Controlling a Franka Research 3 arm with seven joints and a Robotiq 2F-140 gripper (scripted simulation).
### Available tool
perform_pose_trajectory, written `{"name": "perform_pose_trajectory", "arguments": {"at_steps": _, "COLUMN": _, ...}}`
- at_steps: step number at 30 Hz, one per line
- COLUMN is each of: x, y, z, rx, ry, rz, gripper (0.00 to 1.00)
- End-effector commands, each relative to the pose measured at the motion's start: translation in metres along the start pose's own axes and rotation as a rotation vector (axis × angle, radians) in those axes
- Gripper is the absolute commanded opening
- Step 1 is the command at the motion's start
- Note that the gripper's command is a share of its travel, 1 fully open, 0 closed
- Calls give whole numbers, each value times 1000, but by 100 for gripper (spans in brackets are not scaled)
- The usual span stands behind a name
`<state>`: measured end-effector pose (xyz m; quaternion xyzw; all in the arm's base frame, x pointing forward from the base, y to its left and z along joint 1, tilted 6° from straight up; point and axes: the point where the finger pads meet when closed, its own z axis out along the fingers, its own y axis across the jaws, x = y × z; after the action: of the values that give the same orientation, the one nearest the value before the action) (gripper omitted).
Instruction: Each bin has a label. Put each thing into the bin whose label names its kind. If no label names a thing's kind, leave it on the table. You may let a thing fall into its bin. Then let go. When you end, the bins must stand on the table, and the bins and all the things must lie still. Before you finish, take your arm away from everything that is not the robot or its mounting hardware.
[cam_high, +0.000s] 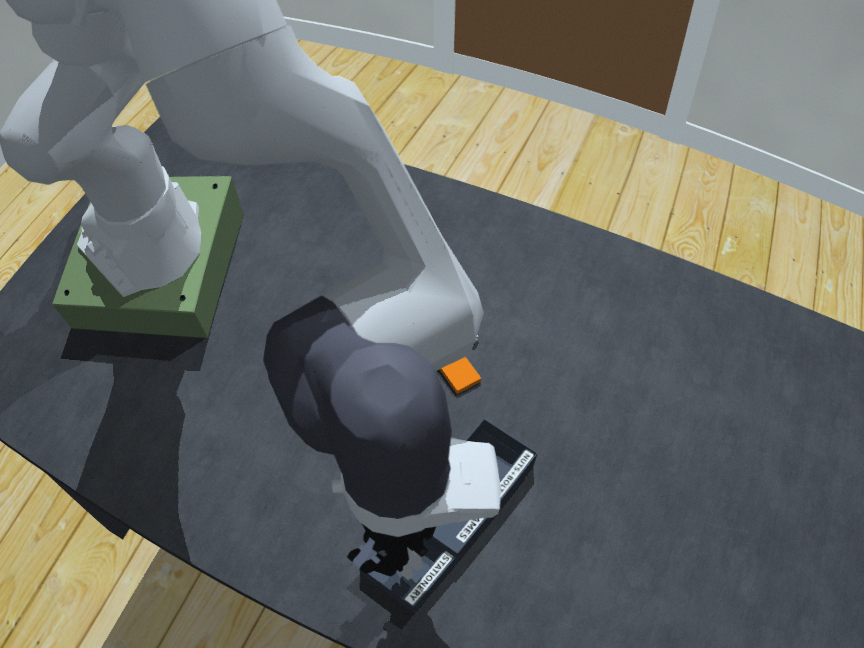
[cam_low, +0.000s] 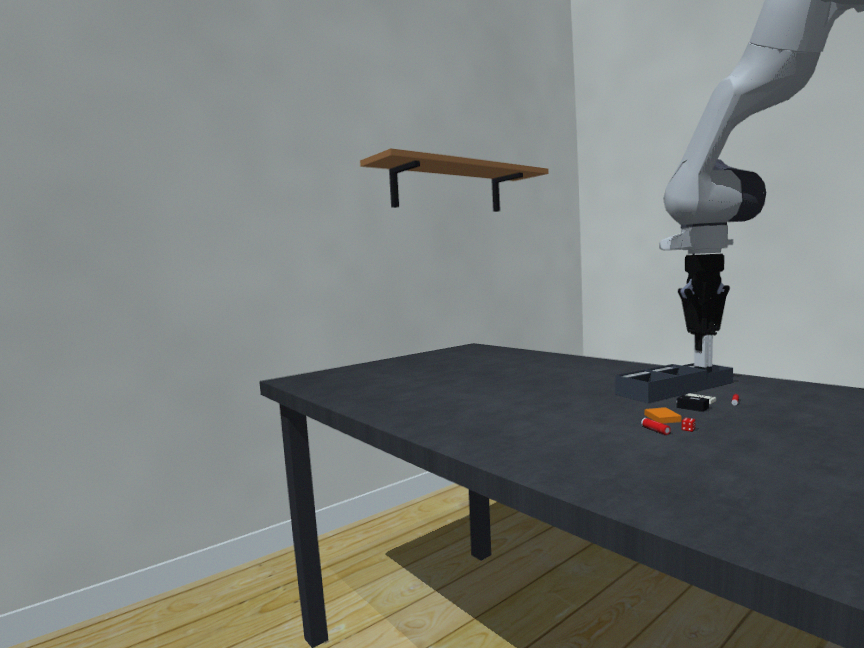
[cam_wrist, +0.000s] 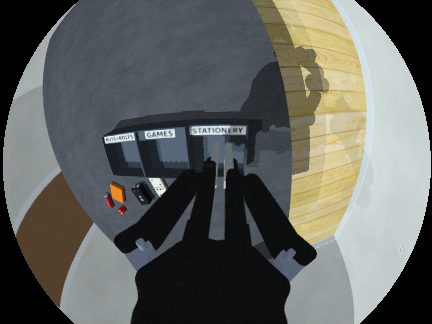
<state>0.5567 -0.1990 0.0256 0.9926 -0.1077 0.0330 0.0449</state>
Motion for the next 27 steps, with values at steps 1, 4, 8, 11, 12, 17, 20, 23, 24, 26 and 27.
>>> {"name": "perform_pose_trajectory", "arguments": {"at_steps": 1, "x": -3, "y": 0, "z": -2, "rx": -1, "ry": -9, "rz": 3, "gripper": 5}}
{"name": "perform_pose_trajectory", "arguments": {"at_steps": 4, "x": -3, "y": 0, "z": -5, "rx": -1, "ry": -9, "rz": 3, "gripper": 5}}
{"name": "perform_pose_trajectory", "arguments": {"at_steps": 8, "x": -3, "y": 0, "z": -10, "rx": -1, "ry": -9, "rz": 3, "gripper": 5}}
{"name": "perform_pose_trajectory", "arguments": {"at_steps": 11, "x": -3, "y": 0, "z": -22, "rx": -1, "ry": -9, "rz": 3, "gripper": 5}}
{"name": "perform_pose_trajectory", "arguments": {"at_steps": 12, "x": -3, "y": 0, "z": -26, "rx": -1, "ry": -9, "rz": 3, "gripper": 5}}
{"name": "perform_pose_trajectory", "arguments": {"at_steps": 17, "x": -3, "y": 0, "z": -35, "rx": -1, "ry": -9, "rz": 3, "gripper": 5}}
{"name": "perform_pose_trajectory", "arguments": {"at_steps": 20, "x": -3, "y": 0, "z": -35, "rx": -1, "ry": -9, "rz": 3, "gripper": 5}}
{"name": "perform_pose_trajectory", "arguments": {"at_steps": 23, "x": -3, "y": 0, "z": -35, "rx": -1, "ry": -9, "rz": 3, "gripper": 5}}
{"name": "perform_pose_trajectory", "arguments": {"at_steps": 24, "x": -3, "y": 0, "z": -35, "rx": -1, "ry": -9, "rz": 3, "gripper": 5}}
{"name": "perform_pose_trajectory", "arguments": {"at_steps": 26, "x": -3, "y": 0, "z": -35, "rx": -1, "ry": -9, "rz": 3, "gripper": 5}}
{"name": "perform_pose_trajectory", "arguments": {"at_steps": 27, "x": -3, "y": 0, "z": -35, "rx": -1, "ry": -9, "rz": 3, "gripper": 5}}
